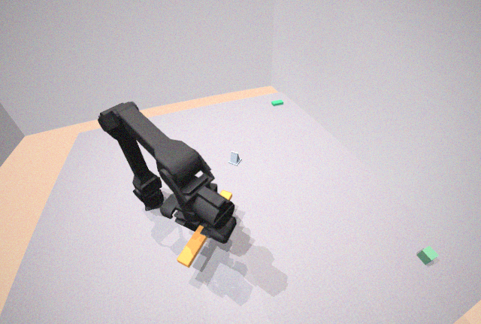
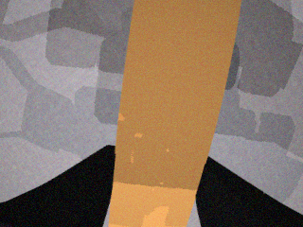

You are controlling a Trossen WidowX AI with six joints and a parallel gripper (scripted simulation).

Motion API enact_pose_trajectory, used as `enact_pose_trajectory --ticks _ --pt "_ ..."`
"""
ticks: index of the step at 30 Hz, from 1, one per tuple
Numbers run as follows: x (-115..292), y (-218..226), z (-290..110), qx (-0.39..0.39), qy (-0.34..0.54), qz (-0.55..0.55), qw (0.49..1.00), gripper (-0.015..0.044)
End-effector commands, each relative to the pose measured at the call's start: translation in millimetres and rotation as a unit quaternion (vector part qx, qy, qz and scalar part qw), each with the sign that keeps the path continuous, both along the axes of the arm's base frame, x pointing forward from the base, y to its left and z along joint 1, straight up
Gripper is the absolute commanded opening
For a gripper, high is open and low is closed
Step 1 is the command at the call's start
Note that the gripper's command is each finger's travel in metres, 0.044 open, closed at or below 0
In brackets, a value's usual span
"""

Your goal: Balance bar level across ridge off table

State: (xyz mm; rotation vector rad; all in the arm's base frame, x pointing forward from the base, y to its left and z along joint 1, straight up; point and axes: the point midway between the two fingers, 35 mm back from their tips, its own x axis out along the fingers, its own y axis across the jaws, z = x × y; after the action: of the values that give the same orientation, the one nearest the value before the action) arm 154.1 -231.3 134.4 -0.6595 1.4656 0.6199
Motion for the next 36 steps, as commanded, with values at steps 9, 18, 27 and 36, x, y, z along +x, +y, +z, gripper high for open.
enact_pose_trajectory --ticks 9,18,27,36 --pt "14.9 9.4 13.6 -0.002 0.000 0.001 1.000 0.0000" --pt "41.1 24.7 14.6 -0.001 -0.001 -0.002 1.000 0.0000" --pt "66.0 43.1 15.5 0.000 -0.002 -0.005 1.000 0.0000" --pt "89.2 64.5 16.3 0.001 -0.004 -0.008 1.000 0.0000"
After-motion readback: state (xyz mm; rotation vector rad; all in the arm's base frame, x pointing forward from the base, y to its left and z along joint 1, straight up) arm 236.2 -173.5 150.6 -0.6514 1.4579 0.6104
